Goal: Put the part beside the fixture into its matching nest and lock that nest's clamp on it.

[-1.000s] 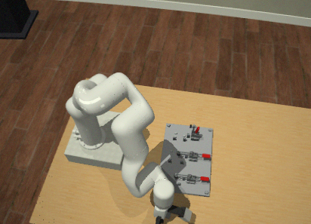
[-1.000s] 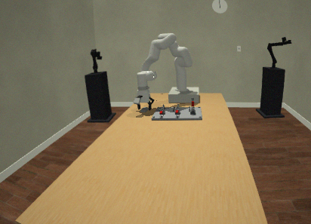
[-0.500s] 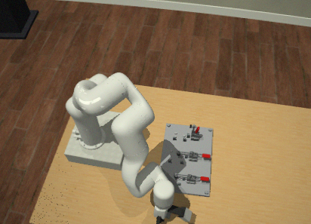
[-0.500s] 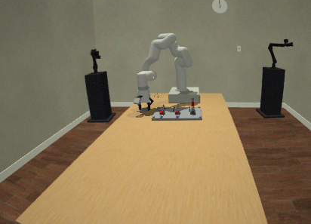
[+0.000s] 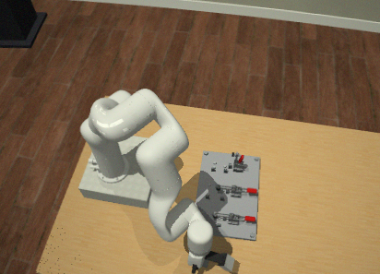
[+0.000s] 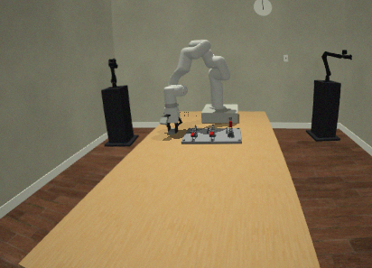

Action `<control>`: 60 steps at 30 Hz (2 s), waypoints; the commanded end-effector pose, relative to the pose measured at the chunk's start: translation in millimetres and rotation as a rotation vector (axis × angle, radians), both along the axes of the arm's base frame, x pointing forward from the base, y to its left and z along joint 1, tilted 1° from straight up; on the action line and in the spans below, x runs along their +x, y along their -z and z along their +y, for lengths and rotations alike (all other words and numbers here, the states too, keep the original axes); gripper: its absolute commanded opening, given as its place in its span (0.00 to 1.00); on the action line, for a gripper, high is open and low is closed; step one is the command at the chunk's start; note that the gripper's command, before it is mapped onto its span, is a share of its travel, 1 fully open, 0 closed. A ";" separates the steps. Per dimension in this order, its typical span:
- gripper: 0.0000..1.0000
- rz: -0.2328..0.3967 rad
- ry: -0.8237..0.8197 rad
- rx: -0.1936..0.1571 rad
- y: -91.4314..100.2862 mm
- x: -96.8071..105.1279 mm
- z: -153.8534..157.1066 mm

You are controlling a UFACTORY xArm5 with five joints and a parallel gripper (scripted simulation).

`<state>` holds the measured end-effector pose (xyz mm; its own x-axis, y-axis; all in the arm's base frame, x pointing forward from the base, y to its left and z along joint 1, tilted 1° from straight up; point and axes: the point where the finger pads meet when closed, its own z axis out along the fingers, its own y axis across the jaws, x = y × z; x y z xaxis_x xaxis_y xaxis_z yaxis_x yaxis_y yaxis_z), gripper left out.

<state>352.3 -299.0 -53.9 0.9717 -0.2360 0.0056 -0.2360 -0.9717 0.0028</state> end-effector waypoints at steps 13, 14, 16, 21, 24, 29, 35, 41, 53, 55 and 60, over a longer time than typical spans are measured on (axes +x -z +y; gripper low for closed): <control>0.00 -0.003 0.000 -0.002 -1.2 1.1 -0.9; 0.00 -0.003 0.000 -0.002 -1.2 1.1 -0.9; 0.00 -0.003 0.000 -0.002 -1.2 1.1 -0.9; 0.00 -0.003 0.000 -0.002 -1.2 1.1 -0.9; 0.00 -0.003 0.000 -0.002 -1.2 1.1 -0.9; 0.00 -0.003 0.000 -0.002 -1.9 1.1 -0.9; 0.00 -0.003 0.000 -0.002 -7.9 1.0 -0.9; 0.00 -0.003 0.000 -0.002 -21.8 0.8 -0.9; 0.00 -0.003 0.000 -0.002 -59.3 0.3 -1.0; 0.00 -0.003 0.000 -0.002 -67.8 0.1 -1.0; 0.00 -0.003 0.000 -0.002 -88.4 -0.2 -1.0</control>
<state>351.6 -299.4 19.7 0.9717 -0.2359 0.0060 -0.2360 -0.9718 0.0030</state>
